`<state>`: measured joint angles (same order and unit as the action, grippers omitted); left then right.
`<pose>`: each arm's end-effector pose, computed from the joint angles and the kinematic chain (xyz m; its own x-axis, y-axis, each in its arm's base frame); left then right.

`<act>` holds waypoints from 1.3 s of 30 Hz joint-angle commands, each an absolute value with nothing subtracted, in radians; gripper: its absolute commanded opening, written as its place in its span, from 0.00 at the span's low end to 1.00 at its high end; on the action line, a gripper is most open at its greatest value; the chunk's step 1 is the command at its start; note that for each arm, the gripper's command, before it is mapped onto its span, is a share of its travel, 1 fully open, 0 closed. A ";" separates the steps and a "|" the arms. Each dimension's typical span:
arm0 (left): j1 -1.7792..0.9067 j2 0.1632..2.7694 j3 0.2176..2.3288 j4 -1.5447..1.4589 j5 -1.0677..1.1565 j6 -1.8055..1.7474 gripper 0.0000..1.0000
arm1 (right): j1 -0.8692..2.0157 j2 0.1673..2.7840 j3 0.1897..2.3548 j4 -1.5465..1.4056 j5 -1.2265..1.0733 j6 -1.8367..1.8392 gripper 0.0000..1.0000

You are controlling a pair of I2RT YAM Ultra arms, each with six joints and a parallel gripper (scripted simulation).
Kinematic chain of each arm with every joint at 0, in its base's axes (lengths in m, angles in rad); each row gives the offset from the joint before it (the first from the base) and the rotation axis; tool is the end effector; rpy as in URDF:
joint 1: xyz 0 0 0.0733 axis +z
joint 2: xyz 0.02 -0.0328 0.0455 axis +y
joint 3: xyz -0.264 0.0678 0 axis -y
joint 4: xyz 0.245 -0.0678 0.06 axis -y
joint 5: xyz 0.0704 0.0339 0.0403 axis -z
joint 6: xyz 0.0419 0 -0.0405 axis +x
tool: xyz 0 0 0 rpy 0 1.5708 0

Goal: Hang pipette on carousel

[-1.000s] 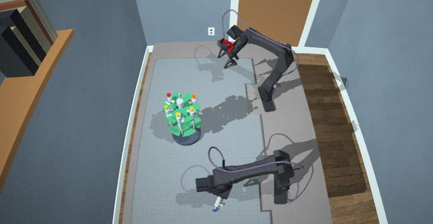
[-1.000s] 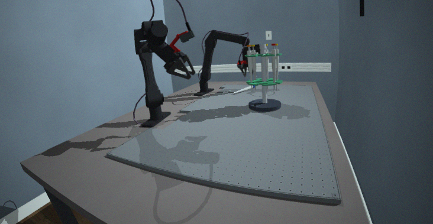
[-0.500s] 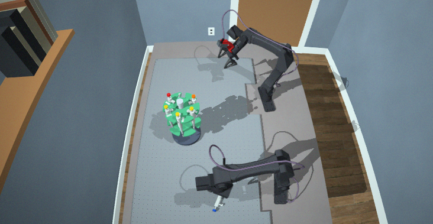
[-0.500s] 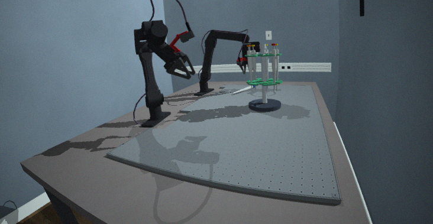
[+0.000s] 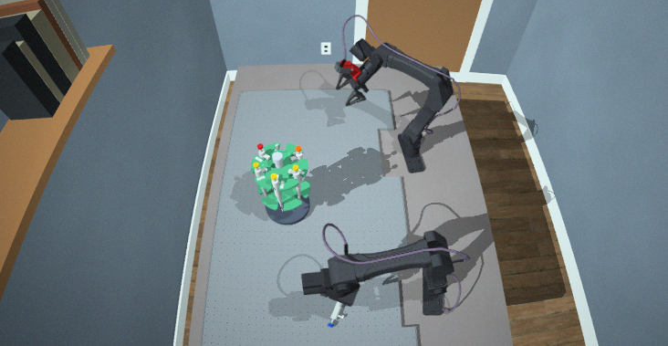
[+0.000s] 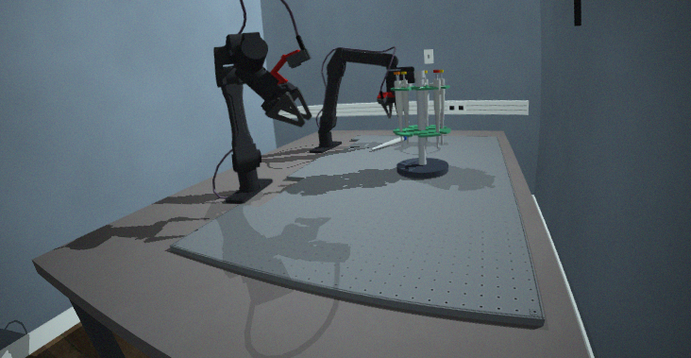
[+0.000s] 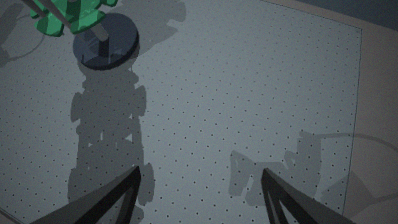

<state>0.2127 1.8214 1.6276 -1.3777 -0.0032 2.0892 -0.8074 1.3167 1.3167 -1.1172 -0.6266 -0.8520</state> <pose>0.3293 0.0724 0.2739 0.3010 0.9536 0.0024 0.9536 -0.3010 -0.0022 0.1874 -0.1587 0.3404 -0.7160 -0.1336 -0.6852 -0.1993 0.9798 0.0173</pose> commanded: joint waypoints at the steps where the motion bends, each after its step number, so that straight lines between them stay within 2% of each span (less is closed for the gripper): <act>1: 0.214 1.808 1.654 -1.405 -0.001 2.094 0.54 | -0.816 1.317 1.341 -1.103 -0.648 -0.857 1.00; 10: 0.214 1.808 1.654 -1.405 -0.001 2.094 0.54 | -0.816 1.317 1.341 -1.103 -0.648 -0.857 1.00; 11: 0.244 1.777 1.680 -1.429 0.025 2.077 1.00 | -0.816 1.317 1.341 -1.103 -0.648 -0.857 1.00; 22: 0.430 1.734 1.826 -1.569 0.179 1.973 1.00 | -0.816 1.317 1.341 -1.103 -0.648 -0.857 1.00; 29: 0.570 1.643 1.824 -1.571 0.292 1.876 1.00 | -0.816 1.317 1.341 -1.103 -0.648 -0.857 1.00; 39: 0.655 1.656 1.828 -1.571 0.432 1.679 1.00 | -0.816 1.317 1.341 -1.103 -0.648 -0.857 1.00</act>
<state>0.6220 1.6661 1.7920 -1.5463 0.3511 1.7691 -0.8074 1.3167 1.3167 -1.1172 -0.6266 -0.8520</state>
